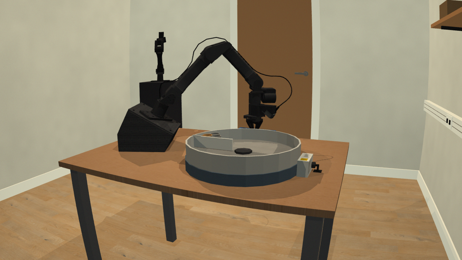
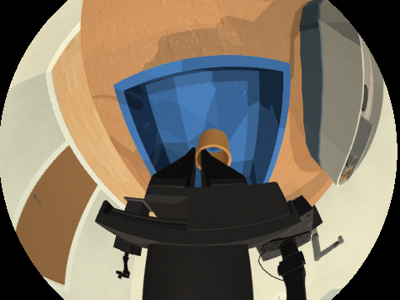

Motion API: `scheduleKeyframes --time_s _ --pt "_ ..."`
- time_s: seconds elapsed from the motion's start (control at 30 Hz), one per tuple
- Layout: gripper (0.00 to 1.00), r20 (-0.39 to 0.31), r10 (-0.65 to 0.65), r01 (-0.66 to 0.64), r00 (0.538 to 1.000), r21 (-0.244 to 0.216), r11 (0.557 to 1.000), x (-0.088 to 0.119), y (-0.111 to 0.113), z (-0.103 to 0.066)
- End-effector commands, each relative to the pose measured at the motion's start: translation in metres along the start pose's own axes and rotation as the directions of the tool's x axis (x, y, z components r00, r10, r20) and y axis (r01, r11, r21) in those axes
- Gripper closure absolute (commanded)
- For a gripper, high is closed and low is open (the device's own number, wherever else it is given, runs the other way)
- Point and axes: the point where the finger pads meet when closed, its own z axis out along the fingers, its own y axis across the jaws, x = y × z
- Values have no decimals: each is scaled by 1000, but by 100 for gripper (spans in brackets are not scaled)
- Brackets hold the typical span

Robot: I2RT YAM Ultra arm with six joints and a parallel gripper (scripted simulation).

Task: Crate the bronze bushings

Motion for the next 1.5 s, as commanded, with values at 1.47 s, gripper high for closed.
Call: scheduleKeyframes --time_s 1.47 --pt "100 27 -1 2 1000 -33 999 -9 6 -16"
